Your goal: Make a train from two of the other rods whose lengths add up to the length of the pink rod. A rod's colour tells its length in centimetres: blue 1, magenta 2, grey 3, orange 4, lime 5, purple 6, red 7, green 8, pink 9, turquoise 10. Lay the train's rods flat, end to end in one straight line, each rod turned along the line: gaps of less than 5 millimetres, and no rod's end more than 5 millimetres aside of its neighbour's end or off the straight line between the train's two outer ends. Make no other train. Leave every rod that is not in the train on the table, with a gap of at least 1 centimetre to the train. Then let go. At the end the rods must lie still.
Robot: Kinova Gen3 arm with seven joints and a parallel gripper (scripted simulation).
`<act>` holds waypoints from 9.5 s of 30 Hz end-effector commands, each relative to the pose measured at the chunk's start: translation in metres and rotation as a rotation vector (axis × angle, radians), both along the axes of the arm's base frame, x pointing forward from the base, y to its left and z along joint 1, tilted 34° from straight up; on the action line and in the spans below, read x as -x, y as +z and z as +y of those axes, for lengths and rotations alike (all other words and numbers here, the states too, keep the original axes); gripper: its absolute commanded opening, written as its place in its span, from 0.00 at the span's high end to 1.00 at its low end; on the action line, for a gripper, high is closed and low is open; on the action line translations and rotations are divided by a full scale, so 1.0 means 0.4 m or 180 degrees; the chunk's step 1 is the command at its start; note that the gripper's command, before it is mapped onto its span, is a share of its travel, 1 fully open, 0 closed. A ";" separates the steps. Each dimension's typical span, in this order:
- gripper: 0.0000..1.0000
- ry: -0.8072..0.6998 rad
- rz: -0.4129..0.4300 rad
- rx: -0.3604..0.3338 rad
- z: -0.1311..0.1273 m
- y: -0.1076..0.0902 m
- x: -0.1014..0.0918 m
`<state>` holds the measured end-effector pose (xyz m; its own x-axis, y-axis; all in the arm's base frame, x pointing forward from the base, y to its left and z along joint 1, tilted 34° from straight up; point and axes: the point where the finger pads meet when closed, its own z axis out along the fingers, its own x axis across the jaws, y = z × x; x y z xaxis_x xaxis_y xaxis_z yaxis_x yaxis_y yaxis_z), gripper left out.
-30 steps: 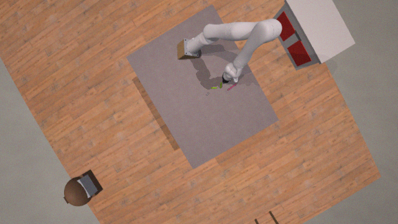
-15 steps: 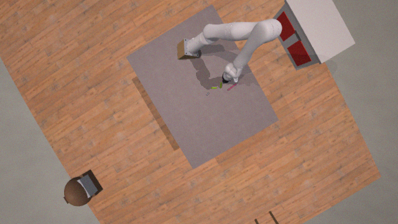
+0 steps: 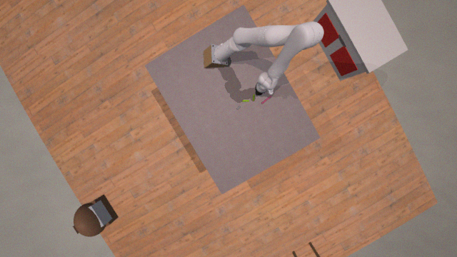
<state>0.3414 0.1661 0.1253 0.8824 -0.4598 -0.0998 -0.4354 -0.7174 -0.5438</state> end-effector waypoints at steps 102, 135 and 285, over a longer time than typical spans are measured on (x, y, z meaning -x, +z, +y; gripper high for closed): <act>0.76 -0.0002 -0.0003 0.0001 0.022 -0.035 -0.008; 0.76 -0.0002 -0.0003 0.0000 -0.053 0.083 0.017; 0.76 0.2788 -0.1755 0.0600 -0.514 -0.290 -0.210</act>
<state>0.4260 -0.0399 0.0105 0.8146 0.3952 0.4246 0.5510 -0.7558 -0.3537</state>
